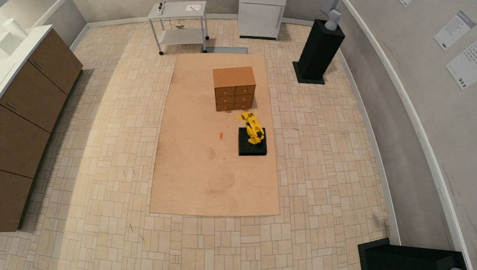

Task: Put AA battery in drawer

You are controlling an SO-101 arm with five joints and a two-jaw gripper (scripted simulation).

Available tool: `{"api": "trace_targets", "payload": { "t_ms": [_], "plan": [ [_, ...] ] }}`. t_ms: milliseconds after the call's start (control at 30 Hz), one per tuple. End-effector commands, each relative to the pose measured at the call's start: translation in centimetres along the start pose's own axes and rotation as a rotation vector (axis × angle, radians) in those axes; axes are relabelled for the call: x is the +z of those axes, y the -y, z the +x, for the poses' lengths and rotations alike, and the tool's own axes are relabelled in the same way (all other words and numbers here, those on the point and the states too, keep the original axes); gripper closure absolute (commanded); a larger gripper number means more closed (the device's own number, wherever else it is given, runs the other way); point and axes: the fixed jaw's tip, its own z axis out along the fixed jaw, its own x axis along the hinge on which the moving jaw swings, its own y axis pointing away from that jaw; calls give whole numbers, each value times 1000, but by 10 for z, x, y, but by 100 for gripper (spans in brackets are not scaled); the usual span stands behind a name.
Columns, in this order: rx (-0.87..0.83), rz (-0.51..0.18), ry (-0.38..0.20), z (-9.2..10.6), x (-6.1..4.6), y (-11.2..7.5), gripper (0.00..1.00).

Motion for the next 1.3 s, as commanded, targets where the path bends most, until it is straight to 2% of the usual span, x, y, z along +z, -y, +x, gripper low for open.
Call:
{"api": "trace_targets", "payload": {
  "t_ms": [0,400,467,900,1033,1267],
  "plan": [
    [-7,-3,-17,1,6,-1,51],
    [26,-36,-146,18,25,-12,57],
    [26,-36,-146,18,25,-12,57],
    [57,-82,-285,28,38,-26,63],
    [61,-90,-306,29,40,-29,64],
    [75,-121,-380,32,43,-37,68]
  ]
}}
